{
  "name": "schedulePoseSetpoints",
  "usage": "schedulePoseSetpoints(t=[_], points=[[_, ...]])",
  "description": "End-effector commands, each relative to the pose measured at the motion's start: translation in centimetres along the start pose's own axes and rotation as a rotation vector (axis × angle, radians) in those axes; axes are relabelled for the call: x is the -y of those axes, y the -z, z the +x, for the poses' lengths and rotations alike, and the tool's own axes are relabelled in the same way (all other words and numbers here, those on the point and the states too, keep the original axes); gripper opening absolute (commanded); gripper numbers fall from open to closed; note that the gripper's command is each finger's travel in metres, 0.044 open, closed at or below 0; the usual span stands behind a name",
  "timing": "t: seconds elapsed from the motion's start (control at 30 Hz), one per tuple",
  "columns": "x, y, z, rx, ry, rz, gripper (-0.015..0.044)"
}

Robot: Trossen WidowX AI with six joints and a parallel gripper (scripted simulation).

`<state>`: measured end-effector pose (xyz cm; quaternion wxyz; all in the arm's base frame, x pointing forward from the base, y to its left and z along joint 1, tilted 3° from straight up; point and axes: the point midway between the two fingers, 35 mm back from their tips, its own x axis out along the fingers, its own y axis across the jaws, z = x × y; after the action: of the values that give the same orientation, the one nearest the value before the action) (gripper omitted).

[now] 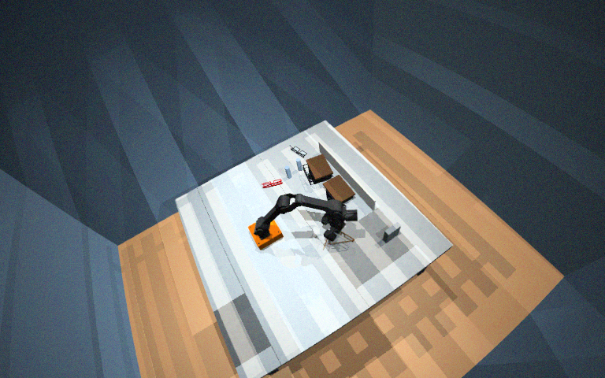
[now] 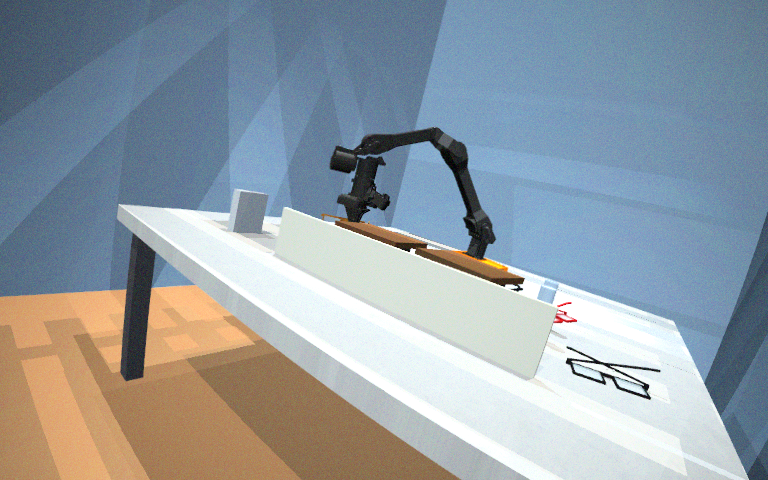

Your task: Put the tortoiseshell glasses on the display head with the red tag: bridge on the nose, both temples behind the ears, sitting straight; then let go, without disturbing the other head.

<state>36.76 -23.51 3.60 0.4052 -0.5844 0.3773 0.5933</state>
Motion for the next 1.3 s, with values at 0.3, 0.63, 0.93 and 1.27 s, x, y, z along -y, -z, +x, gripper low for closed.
schedulePoseSetpoints(t=[0.3,0.63,0.93,1.27], points=[[0.2,0.5,0.1,-0.001,-0.001,0.000,0.0000],[0.3,0.8,0.1,-0.001,-0.001,0.000,0.0000],[0.4,1.1,0.0,-0.001,-0.001,0.000,0.0000],[0.4,1.4,0.0,-0.001,-0.001,0.000,0.0000]])
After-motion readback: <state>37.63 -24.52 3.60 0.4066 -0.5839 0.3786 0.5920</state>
